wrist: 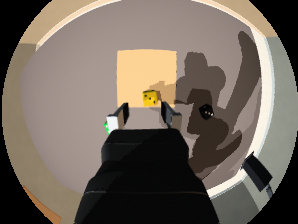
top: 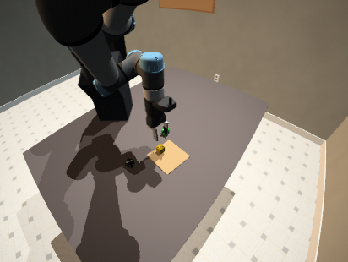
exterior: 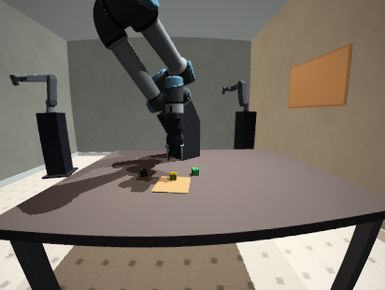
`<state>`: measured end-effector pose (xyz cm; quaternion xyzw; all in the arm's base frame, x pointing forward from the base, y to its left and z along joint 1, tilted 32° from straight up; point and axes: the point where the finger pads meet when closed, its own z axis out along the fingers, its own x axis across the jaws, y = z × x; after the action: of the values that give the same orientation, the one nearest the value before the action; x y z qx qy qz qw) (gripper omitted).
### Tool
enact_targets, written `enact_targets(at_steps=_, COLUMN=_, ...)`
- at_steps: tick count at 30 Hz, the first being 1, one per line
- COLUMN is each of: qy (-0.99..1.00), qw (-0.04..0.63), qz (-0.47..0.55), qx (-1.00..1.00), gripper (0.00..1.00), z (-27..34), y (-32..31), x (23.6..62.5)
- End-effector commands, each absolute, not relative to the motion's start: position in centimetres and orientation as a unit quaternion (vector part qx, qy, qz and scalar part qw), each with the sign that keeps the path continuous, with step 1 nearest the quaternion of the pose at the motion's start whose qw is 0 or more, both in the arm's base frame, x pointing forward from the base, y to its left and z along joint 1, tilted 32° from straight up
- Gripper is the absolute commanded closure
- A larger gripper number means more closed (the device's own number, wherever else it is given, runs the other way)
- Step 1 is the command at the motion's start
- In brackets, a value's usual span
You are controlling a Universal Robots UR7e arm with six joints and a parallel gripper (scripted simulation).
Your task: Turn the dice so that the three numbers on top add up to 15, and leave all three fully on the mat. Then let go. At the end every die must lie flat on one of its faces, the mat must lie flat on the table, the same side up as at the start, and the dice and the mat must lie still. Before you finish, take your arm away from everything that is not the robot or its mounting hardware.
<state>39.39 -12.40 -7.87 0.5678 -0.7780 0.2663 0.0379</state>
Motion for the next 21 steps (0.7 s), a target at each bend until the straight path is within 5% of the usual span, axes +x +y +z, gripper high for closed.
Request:
enact_targets(at_steps=1, qy=-0.809, qw=0.024, qz=0.268, qx=0.522, gripper=0.0, z=-8.3, y=-11.7, x=39.4)
enact_targets(at_steps=21, qy=-0.91, qw=-0.039, qz=0.264, qx=0.317, gripper=0.0, z=-10.4, y=-8.8, x=38.9)
